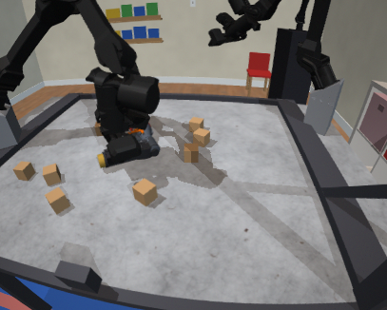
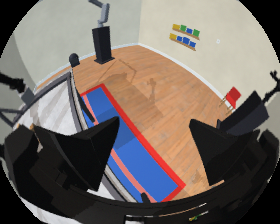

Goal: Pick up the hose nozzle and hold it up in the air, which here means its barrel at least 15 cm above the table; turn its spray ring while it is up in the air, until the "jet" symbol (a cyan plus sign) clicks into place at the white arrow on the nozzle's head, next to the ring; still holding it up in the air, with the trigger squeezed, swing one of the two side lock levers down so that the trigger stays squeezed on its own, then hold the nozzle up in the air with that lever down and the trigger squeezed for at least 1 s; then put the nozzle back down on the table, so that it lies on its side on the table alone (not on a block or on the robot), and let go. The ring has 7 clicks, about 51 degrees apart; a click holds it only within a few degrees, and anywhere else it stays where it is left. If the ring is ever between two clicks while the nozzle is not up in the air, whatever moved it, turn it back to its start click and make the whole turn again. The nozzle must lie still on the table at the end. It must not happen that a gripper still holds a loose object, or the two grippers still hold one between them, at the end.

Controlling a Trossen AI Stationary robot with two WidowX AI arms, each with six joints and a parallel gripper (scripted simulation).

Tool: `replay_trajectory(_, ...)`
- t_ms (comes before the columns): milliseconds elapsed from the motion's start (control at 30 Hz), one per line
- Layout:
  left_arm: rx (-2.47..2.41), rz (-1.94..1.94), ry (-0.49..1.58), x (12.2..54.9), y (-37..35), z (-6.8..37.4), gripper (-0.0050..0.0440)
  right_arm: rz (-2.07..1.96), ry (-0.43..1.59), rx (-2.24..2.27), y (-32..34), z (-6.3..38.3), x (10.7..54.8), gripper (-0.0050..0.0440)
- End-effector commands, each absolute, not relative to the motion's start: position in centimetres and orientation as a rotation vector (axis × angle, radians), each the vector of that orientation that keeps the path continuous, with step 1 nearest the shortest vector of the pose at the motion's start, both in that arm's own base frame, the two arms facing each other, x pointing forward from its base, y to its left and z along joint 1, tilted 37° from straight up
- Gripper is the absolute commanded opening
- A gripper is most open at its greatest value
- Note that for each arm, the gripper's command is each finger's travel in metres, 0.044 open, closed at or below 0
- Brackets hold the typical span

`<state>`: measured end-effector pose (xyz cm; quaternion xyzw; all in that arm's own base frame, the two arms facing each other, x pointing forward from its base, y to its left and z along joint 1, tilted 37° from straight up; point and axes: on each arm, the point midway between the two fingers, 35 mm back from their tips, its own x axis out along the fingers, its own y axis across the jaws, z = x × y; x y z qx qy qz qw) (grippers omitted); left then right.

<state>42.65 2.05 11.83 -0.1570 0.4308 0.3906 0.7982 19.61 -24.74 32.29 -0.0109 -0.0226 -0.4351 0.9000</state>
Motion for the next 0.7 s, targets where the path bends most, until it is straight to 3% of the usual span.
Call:
replay_trajectory(0,-0.408,0.857,0.876,43.0,1.95,13.23,0.0169,-0.901,-0.072,-0.031,-24.53,33.22,19.41,0.0406)
replay_trajectory(667,-0.602,0.944,0.813,43.2,1.89,13.31,0.0169,-0.901,-0.072,-0.031,-24.53,33.22,19.41,0.0406)
